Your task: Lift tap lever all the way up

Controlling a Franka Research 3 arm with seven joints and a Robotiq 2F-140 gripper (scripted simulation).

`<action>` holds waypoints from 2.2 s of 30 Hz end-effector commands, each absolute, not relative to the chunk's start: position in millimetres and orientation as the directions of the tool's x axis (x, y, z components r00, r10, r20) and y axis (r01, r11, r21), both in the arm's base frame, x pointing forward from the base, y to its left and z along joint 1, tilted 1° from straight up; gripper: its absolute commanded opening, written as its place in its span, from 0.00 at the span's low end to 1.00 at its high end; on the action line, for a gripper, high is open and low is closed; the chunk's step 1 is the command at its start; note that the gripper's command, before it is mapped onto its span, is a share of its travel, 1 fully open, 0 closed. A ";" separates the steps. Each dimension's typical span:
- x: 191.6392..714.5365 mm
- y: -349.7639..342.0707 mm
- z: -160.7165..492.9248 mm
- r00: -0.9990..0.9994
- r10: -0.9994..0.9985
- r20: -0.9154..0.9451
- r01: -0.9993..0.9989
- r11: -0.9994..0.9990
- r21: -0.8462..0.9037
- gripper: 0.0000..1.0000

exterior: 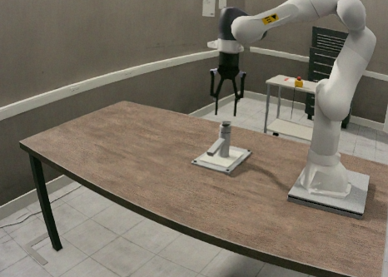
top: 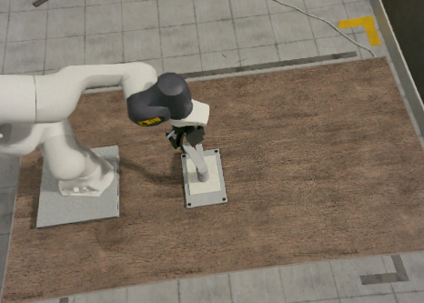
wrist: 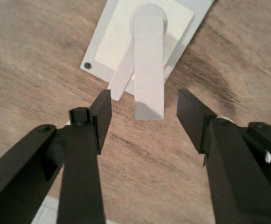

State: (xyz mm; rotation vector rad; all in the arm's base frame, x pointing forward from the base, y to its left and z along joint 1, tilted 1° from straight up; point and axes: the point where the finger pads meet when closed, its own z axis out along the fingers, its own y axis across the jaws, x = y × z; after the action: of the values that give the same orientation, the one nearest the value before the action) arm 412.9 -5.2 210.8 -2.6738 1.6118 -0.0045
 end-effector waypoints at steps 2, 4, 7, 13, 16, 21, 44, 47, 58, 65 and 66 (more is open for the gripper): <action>406.7 -6.5 219.2 0.461 -0.887 -0.014 -0.887 -0.461 -0.001 0.48; 406.7 -6.5 219.2 0.461 -0.887 -0.014 -0.887 -0.461 -0.001 0.48; 406.7 -6.6 223.1 0.461 -0.887 -0.014 -0.887 -0.461 -0.001 0.48; 406.7 -6.6 226.0 0.461 -0.887 -0.014 -0.887 -0.461 -0.001 0.48; 406.7 -6.6 226.0 0.461 -0.887 -0.014 -0.887 -0.461 -0.001 0.10; 406.7 -6.6 226.0 0.461 -0.887 -0.014 -0.887 -0.461 -0.001 0.10; 406.7 -6.6 226.0 0.461 -0.887 -0.014 -0.887 -0.461 -0.001 0.10; 406.7 -6.6 226.0 0.461 -0.887 -0.014 -0.887 -0.461 -0.001 0.10; 406.7 -6.6 226.0 0.461 -0.887 -0.014 -0.887 -0.461 -0.001 0.10; 406.7 -6.6 226.0 0.461 -0.887 -0.014 -0.887 -0.461 -0.001 0.10; 406.7 -6.6 226.0 0.461 -0.887 -0.014 -0.887 -0.461 -0.001 0.10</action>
State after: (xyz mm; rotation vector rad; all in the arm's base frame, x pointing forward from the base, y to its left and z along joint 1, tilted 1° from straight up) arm 407.0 -6.5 224.9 -2.6857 1.6173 0.0177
